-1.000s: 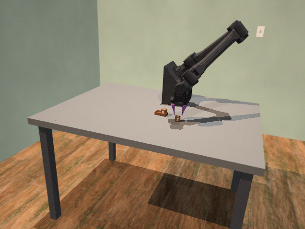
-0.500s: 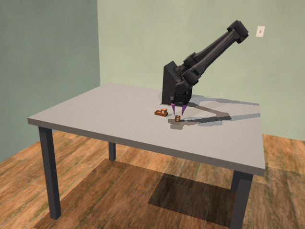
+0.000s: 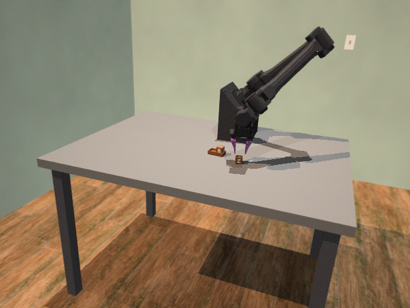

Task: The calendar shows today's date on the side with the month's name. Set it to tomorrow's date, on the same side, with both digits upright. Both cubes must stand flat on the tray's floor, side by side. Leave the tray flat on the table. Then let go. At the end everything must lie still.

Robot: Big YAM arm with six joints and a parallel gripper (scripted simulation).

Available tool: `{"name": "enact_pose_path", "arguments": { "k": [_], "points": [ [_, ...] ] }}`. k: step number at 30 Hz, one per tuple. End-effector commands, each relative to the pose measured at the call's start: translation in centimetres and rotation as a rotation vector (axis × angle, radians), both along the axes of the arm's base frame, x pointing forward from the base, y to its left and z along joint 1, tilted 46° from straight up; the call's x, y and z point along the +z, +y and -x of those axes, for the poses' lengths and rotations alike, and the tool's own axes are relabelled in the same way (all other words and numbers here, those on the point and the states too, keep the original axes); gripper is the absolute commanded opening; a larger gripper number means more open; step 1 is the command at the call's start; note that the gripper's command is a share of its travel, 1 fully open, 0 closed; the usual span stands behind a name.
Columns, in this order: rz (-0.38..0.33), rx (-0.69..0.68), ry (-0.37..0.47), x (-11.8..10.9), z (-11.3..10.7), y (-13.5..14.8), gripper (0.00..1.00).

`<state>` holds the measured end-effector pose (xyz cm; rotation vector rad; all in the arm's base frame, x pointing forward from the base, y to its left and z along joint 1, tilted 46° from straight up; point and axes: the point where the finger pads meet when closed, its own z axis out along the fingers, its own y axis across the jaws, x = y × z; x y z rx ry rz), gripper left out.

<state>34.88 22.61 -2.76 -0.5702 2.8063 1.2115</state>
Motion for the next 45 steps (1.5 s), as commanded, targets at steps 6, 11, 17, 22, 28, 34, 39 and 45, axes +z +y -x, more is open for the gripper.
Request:
{"name": "enact_pose_path", "arguments": {
  "k": [6,11,17,22,28,34,39,45],
  "points": [
    [-0.014,-0.023,-0.055,3.5,-2.7,-2.6,0.45],
    [-0.007,-0.023,-0.025,3.0,-2.5,-3.4,0.45],
    [-0.010,-0.023,-0.050,4.4,-2.8,-3.8,0.45],
    [-0.012,-0.048,-0.043,3.8,-1.9,-4.0,0.45],
    [-0.028,-0.091,-0.082,3.6,-1.9,-4.0,0.45],
    [-0.077,-0.181,-0.165,3.6,-1.7,-4.0,0.45],
    [-0.100,-0.216,-0.198,3.8,-1.6,-4.0,0.45],
    [-0.095,-0.219,-0.182,3.1,-1.3,-4.1,0.45]
  ]
}}
